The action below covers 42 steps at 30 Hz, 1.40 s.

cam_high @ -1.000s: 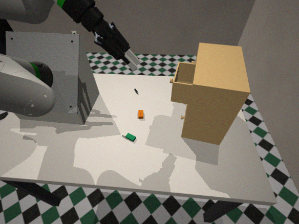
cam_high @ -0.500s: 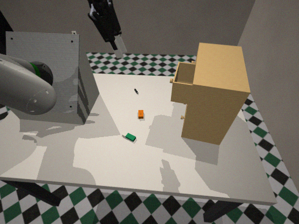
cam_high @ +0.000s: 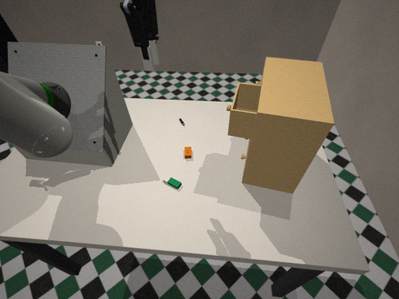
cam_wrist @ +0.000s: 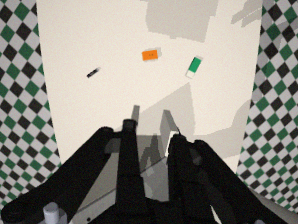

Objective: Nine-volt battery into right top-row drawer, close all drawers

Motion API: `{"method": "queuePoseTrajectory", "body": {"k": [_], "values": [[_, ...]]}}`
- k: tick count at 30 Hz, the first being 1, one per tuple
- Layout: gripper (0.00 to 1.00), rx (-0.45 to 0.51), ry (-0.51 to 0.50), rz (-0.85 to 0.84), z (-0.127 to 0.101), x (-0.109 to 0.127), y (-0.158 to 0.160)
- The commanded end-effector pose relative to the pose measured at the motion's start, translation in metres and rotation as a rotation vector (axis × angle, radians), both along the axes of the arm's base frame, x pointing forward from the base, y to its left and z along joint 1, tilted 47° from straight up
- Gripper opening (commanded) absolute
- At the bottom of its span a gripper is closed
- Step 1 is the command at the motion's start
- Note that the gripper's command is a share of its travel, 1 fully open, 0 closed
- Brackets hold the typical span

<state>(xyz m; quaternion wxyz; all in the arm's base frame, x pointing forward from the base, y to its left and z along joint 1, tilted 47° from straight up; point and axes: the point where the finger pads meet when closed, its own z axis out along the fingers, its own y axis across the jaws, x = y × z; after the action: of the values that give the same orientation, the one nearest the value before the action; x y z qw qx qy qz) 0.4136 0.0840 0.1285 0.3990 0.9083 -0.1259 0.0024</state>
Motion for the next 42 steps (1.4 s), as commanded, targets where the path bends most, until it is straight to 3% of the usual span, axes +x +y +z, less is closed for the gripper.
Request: {"method": "queuePoseTrajectory", "body": {"k": [1,19,32,34,35,42], "values": [[0.20,0.000,0.001,-0.002,0.000,0.000,0.000],[0.20,0.003,0.034,0.031,-0.005,0.004,-0.005],[0.20,0.037,0.509,0.483,-0.076,0.048,-0.093],[0.20,0.037,0.509,0.483,-0.076,0.048,-0.093],[0.20,0.048,0.611,0.577,-0.086,0.052,-0.106],[0.20,0.076,0.849,0.789,-0.129,0.060,-0.156]]}}
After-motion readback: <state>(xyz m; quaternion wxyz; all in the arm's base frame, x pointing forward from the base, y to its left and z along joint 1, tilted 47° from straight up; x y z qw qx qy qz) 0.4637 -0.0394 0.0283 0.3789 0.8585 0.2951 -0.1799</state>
